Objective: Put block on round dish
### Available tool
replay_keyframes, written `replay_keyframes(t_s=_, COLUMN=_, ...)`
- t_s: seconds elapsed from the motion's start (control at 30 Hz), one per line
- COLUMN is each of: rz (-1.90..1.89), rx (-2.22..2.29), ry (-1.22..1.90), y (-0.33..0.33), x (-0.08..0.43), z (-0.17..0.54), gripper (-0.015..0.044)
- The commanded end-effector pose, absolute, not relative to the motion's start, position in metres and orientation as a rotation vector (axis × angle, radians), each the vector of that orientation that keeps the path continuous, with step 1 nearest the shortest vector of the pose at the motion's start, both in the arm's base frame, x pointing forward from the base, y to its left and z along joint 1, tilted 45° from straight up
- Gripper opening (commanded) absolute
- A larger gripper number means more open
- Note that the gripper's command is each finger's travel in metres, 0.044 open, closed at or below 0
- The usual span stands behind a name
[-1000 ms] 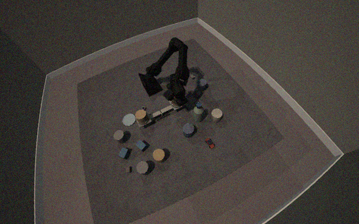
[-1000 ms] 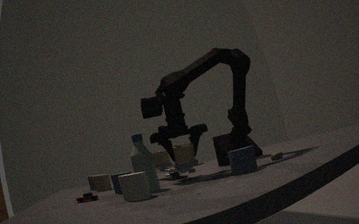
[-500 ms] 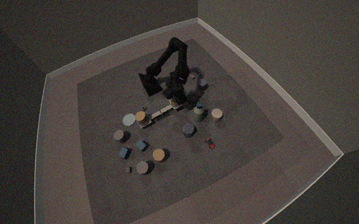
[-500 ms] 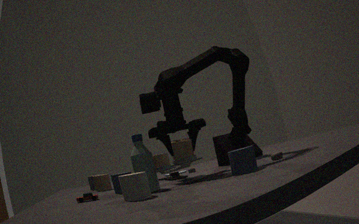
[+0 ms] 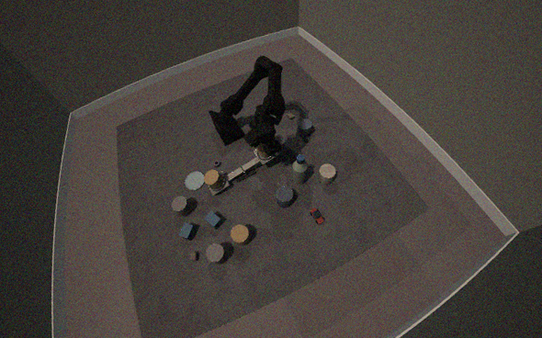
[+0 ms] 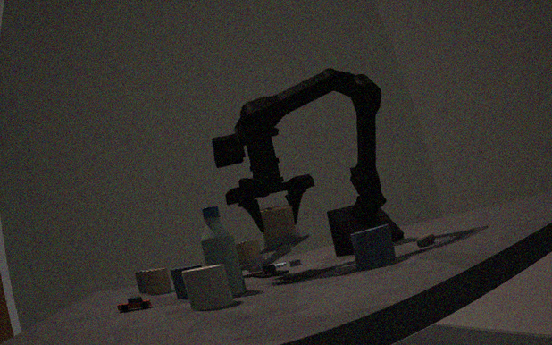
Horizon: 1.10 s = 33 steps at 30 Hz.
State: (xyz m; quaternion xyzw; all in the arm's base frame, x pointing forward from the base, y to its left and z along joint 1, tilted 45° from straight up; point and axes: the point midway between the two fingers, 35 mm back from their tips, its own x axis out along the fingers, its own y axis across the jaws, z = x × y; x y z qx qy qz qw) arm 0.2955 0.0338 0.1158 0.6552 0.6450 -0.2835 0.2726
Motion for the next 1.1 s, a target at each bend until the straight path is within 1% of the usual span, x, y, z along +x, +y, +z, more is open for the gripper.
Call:
replay_keyframes(t_s=0.0, rz=-0.733, rx=1.777, ry=1.726, y=0.030, x=0.300, z=0.125, gripper=0.0000)
replay_keyframes(t_s=1.07, rz=-0.738, rx=1.789, ry=1.724, y=0.001, x=0.295, z=0.155, gripper=0.0000)
